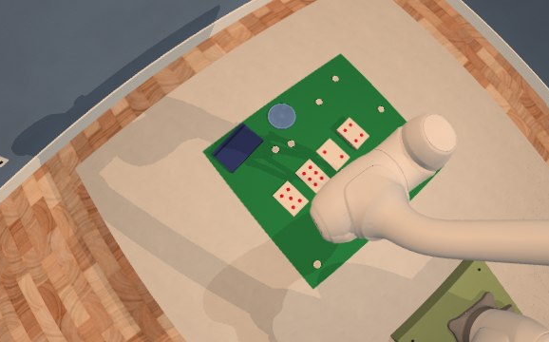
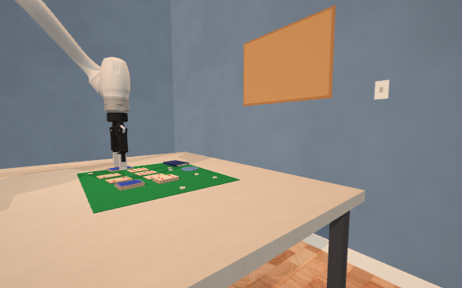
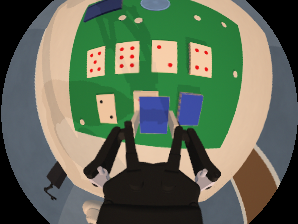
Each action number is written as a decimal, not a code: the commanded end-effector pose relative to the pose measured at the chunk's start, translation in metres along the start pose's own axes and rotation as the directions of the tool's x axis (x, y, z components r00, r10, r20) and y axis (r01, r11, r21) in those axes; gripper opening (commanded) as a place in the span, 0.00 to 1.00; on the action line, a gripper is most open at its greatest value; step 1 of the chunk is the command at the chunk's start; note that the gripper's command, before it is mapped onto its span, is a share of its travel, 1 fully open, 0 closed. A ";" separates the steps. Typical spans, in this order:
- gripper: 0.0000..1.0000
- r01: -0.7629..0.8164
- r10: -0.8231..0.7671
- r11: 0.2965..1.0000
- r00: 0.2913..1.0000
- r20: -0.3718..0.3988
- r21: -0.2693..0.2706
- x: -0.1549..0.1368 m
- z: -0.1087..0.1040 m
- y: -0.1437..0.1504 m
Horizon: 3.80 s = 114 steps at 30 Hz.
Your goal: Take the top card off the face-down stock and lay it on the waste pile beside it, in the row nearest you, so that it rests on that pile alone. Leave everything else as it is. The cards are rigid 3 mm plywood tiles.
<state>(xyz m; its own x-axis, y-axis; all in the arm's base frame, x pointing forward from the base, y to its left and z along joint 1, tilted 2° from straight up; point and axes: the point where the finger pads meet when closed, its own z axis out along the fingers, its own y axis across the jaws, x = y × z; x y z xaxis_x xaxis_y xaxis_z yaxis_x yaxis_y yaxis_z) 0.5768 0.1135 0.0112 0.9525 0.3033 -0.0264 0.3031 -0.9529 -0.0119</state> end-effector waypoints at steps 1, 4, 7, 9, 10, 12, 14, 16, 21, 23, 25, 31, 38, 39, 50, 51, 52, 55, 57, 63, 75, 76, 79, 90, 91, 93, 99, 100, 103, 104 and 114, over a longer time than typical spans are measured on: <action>0.43 0.006 -0.006 1.000 1.000 0.000 0.000 0.000 0.000 -0.016; 0.43 0.008 -0.008 1.000 1.000 0.000 0.000 0.000 0.000 -0.019; 0.43 0.009 -0.009 1.000 1.000 0.000 0.000 0.000 0.000 -0.021; 0.43 0.009 -0.009 1.000 1.000 0.000 0.000 0.000 0.000 -0.022; 0.43 0.009 -0.009 1.000 1.000 0.000 0.000 0.000 0.000 -0.022; 0.43 0.009 -0.009 1.000 1.000 0.000 0.000 0.000 0.000 -0.022; 0.43 0.009 -0.009 1.000 1.000 0.000 0.000 0.000 0.000 -0.022; 0.43 0.009 -0.009 1.000 1.000 0.000 0.000 0.000 0.000 -0.022; 0.43 0.009 -0.009 1.000 1.000 0.000 0.000 0.000 0.000 -0.022; 0.43 0.009 -0.009 1.000 1.000 0.000 0.000 0.000 0.000 -0.022; 0.43 0.009 -0.009 1.000 1.000 0.000 0.000 0.000 0.000 -0.022; 0.43 0.009 -0.009 1.000 1.000 0.000 0.000 0.000 0.004 -0.022; 0.43 0.009 -0.009 1.000 1.000 0.000 0.000 0.000 0.012 -0.022; 0.43 0.009 -0.009 1.000 1.000 0.000 0.000 0.000 0.012 -0.022; 0.43 0.009 -0.009 1.000 1.000 0.000 0.000 0.000 0.032 -0.022; 0.43 0.009 -0.009 1.000 1.000 0.000 0.000 0.000 0.033 -0.022; 0.43 0.009 -0.009 1.000 1.000 0.000 0.000 0.000 0.035 -0.022; 0.43 0.009 -0.009 1.000 1.000 0.000 0.000 0.000 0.037 -0.022; 0.43 0.009 -0.009 1.000 1.000 0.000 0.000 0.000 0.038 -0.022; 0.43 0.009 -0.009 1.000 1.000 0.000 0.000 0.000 0.042 -0.022; 0.43 0.009 -0.009 1.000 1.000 0.000 0.000 0.000 0.043 -0.022; 0.43 0.009 -0.009 1.000 1.000 0.000 0.000 0.000 0.043 -0.022; 0.43 0.009 -0.009 1.000 1.000 0.000 0.000 0.000 0.043 -0.022; 0.43 0.009 -0.009 1.000 1.000 0.000 0.000 0.000 0.048 -0.022; 0.43 0.009 -0.009 1.000 1.000 0.000 0.000 0.000 0.048 -0.022; 0.43 0.009 -0.009 1.000 1.000 0.000 0.000 0.000 0.048 -0.022; 0.43 0.009 -0.009 1.000 1.000 0.000 0.000 0.000 0.048 -0.022; 0.43 0.009 -0.009 1.000 1.000 0.000 0.000 0.000 0.048 -0.022; 0.50 0.009 -0.009 1.000 1.000 0.000 0.000 0.000 0.048 -0.022; 0.50 0.009 -0.009 1.000 1.000 0.000 0.000 0.000 0.048 -0.022; 0.50 0.009 -0.009 1.000 1.000 0.000 0.000 0.000 0.048 -0.022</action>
<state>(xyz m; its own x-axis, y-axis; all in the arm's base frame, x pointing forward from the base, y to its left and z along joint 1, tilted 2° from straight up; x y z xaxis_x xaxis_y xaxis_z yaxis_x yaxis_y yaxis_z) 0.5689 0.1345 -0.0368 0.9498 0.3119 -0.0263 0.3117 -0.9501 -0.0117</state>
